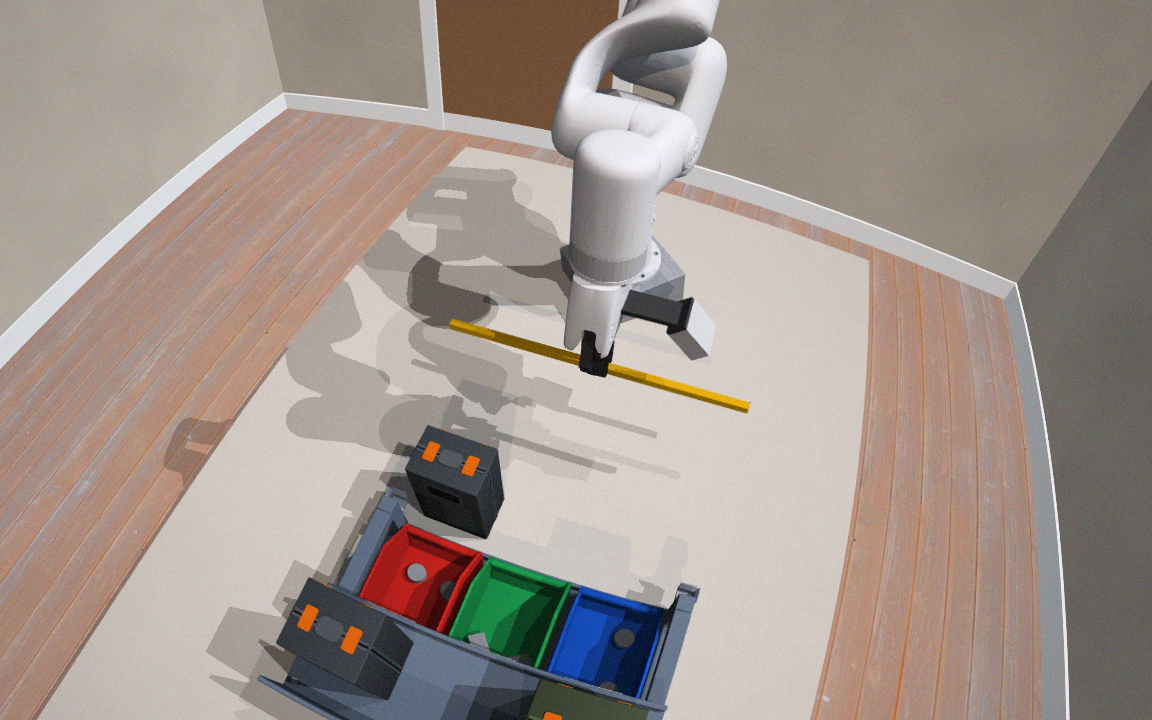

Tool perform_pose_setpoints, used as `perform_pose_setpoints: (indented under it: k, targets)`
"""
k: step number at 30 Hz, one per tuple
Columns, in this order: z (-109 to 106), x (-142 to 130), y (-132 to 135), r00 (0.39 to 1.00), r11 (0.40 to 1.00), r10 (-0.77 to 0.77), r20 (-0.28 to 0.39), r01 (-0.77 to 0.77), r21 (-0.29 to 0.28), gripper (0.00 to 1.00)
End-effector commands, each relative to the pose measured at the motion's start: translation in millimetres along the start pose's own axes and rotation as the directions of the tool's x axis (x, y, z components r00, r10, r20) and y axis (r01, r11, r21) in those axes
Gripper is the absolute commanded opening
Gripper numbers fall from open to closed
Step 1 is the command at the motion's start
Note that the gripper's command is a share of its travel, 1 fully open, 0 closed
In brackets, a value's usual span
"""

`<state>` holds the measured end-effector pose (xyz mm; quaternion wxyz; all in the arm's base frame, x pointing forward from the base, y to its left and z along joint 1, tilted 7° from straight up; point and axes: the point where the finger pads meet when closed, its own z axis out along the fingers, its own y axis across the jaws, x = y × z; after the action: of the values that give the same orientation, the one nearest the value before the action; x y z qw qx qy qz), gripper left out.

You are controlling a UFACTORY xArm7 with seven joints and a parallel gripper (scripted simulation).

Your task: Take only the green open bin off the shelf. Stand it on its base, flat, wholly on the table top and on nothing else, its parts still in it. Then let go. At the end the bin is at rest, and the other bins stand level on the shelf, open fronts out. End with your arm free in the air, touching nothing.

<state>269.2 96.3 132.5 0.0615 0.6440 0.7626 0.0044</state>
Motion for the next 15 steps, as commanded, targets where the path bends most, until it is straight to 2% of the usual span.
perform_pose_setpoints:
  k: [1,15]
  targets:
    - [-1.2,0.4,1.4,1.0,1.0,0.0,-0.001,0.0,-0.004,0.0]
    - [-1.2,0.3,5.2,1.0,1.0,0.0,-0.001,0.0,-0.004,0.0]
